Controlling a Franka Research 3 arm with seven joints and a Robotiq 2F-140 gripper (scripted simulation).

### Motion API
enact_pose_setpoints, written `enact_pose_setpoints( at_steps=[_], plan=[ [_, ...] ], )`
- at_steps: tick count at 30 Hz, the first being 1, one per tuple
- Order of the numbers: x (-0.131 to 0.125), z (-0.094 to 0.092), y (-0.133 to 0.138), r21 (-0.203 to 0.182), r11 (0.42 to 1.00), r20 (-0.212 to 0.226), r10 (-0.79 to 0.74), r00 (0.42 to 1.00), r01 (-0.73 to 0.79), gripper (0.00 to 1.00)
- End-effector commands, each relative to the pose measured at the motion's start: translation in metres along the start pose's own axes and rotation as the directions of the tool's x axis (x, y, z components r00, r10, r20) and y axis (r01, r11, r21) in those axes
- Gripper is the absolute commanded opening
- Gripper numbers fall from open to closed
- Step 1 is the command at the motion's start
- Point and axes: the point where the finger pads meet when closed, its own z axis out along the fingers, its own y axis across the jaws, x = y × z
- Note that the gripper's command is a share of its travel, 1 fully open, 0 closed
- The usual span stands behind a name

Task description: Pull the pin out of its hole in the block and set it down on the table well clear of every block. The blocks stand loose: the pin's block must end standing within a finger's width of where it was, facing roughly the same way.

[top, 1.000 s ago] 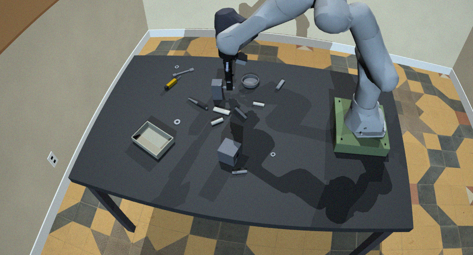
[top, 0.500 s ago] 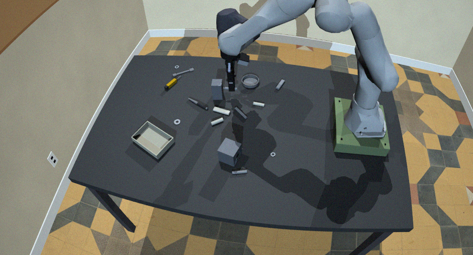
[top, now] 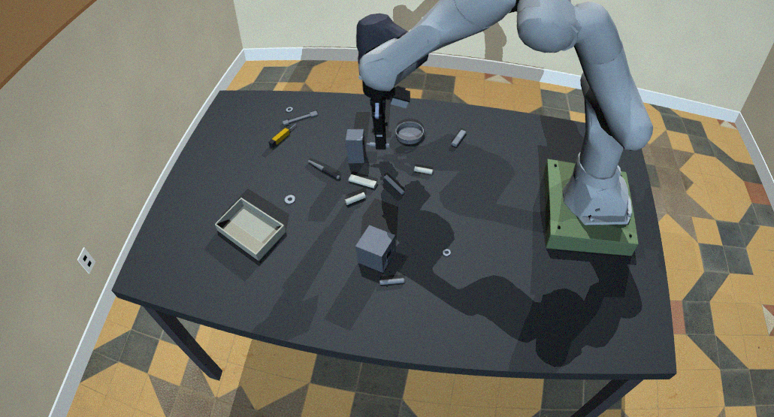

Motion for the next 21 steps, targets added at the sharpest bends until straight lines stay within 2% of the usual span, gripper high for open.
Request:
enact_pose_setpoints(
  at_steps=[1, 21],
  plan=[
    [-0.0025, -0.0018, -0.0021, 0.002, 1.0, 0.005, -0.001, 1.0, 0.001, 0.1],
    [0.0068, 0.0007, -0.0023, 0.0, 1.0, -0.002, -0.008, 1.0, 0.008, 0.1]
  ],
)
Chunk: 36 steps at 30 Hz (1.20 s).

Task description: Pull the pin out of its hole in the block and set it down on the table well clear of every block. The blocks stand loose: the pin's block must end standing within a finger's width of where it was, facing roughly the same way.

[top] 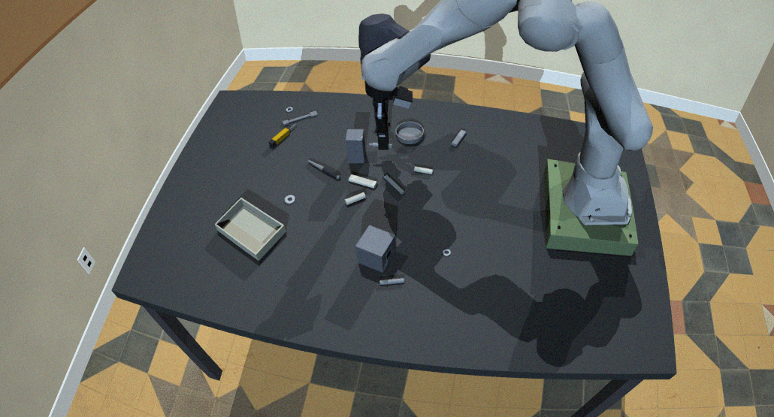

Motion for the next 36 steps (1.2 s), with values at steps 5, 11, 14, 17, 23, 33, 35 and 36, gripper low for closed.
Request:
enact_pose_setpoints(
  at_steps=[5, 11, 14, 17, 23, 33, 35, 36],
  plan=[
    [-0.0014, -0.0018, -0.002, 0.004, 1.0, 0.005, -0.011, 1.0, 0.011, 0.1],
    [-0.0029, -0.0027, -0.0026, 0.004, 1.0, 0.007, -0.013, 1.0, 0.013, 0.1],
    [-0.0028, -0.0027, -0.0026, 0.004, 1.0, 0.007, -0.013, 1.0, 0.013, 0.1],
    [-0.0022, -0.0026, -0.0025, 0.004, 1.0, 0.007, -0.014, 1.0, 0.014, 0.1],
    [0.0062, -0.0012, -0.0007, 0.001, 1.0, 0.007, -0.016, 1.0, 0.016, 0.1],
    [0.0061, -0.0013, -0.0008, 0.001, 1.0, 0.007, -0.016, 1.0, 0.016, 0.1],
    [0.0053, -0.0016, -0.0012, 0.001, 1.0, 0.007, -0.016, 1.0, 0.016, 0.1],
    [0.0048, -0.0018, -0.0015, 0.001, 1.0, 0.008, -0.016, 1.0, 0.016, 0.1]
  ],
)
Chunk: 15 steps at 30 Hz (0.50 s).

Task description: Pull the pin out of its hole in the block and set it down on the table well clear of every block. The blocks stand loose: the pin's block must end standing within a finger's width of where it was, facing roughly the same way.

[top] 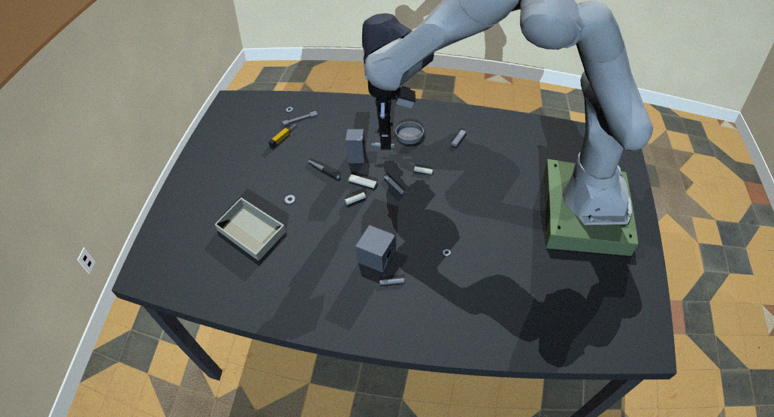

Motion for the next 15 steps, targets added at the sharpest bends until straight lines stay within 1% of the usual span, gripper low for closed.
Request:
enact_pose_setpoints(
  at_steps=[1, 8, 15],
  plan=[
    [-0.0023, -0.0014, -0.0016, 0.003, 1.0, 0.003, -0.009, 1.0, 0.009, 0.1],
    [-0.0027, -0.0016, -0.0019, 0.003, 1.0, 0.004, -0.009, 1.0, 0.009, 0.1],
    [0.0043, 0.0009, -0.0005, 0.0, 1.0, -0.002, -0.006, 1.0, 0.006, 0.1]
  ],
)
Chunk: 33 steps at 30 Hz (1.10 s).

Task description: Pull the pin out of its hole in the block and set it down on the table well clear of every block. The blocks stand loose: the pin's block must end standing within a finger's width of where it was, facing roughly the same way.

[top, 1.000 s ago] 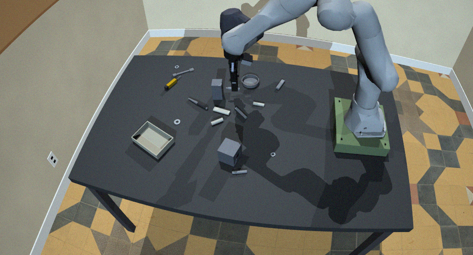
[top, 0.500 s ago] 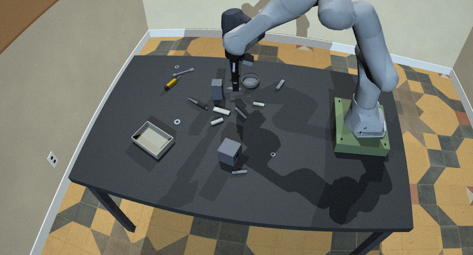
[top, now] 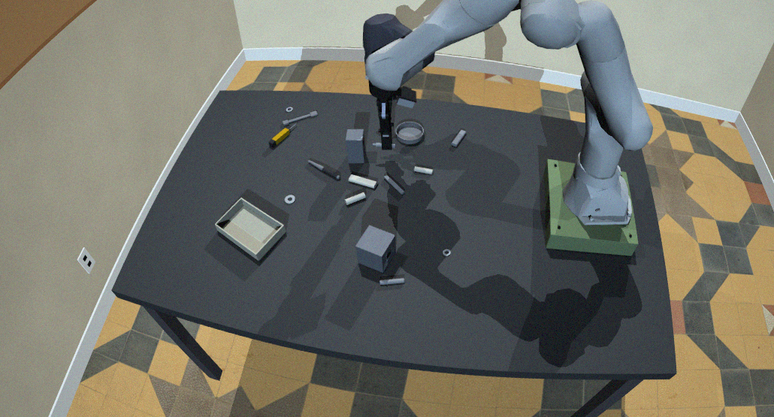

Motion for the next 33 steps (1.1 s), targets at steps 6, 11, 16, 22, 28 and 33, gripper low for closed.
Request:
enact_pose_setpoints(
  at_steps=[6, 11, 16, 22, 28, 33],
  plan=[
    [0.0036, 0.0007, 0.0001, 0.001, 1.0, -0.001, -0.005, 1.0, 0.005, 0.1],
    [0.0021, -0.0006, -0.0008, 0.001, 1.0, 0.002, -0.006, 1.0, 0.006, 0.1],
    [0.0011, -0.0014, -0.0014, 0.001, 1.0, 0.004, -0.006, 1.0, 0.006, 0.1],
    [0.001, -0.0015, -0.0015, 0.001, 1.0, 0.004, -0.006, 1.0, 0.006, 0.1],
    [-0.0003, -0.0025, -0.0025, 0.001, 1.0, 0.006, -0.006, 1.0, 0.006, 0.1],
    [-0.0004, -0.0025, -0.0025, 0.001, 1.0, 0.006, -0.006, 1.0, 0.006, 0.1]
  ],
)
